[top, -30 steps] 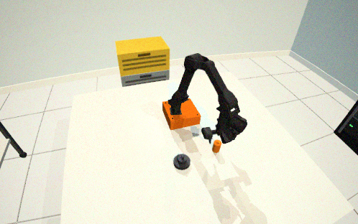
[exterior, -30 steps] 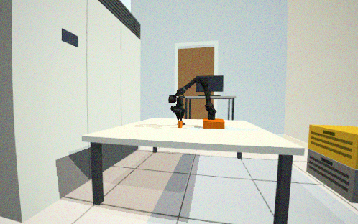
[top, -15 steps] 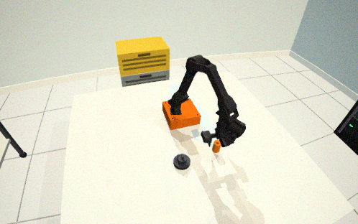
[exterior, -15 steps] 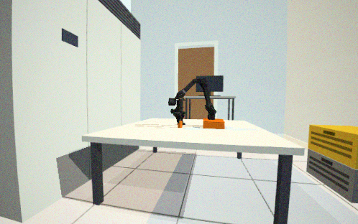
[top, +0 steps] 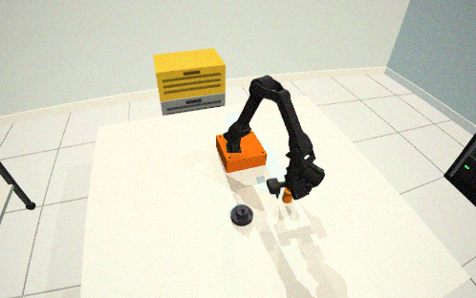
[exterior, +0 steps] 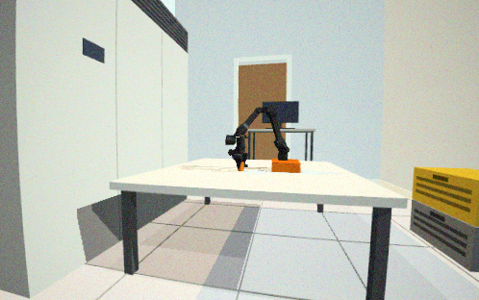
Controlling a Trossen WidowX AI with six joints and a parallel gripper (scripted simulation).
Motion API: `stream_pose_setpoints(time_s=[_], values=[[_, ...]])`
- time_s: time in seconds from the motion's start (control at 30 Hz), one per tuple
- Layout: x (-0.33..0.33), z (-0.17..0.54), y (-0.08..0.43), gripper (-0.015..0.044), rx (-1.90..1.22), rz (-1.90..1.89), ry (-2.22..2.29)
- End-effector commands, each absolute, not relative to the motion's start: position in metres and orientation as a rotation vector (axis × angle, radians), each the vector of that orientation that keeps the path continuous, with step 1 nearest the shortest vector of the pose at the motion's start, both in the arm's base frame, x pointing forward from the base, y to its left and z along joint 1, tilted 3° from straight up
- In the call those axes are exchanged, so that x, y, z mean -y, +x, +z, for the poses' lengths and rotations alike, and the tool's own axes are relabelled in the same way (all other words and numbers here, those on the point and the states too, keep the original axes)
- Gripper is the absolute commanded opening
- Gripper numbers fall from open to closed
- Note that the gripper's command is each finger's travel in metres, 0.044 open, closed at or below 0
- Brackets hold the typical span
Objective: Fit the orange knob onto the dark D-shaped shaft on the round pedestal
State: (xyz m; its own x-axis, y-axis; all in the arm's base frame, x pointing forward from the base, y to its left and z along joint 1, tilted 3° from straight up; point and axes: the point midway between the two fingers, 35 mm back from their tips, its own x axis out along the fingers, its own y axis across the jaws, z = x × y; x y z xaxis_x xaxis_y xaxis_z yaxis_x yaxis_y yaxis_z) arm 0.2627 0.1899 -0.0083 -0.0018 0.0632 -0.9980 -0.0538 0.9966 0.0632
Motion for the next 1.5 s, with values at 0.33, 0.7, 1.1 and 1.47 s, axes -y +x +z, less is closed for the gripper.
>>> stream_pose_setpoints(time_s=[0.33,0.7,1.1,1.47], values=[[-0.19,-0.019,0.26,0.0256,-1.577,0.089,0.014],[-0.19,-0.019,0.26,0.0105,-1.577,0.089,0.014],[-0.188,0.057,0.269,0.0,-1.576,0.089,0.014],[-0.178,0.121,0.262,0.0,-1.576,0.088,0.013]])
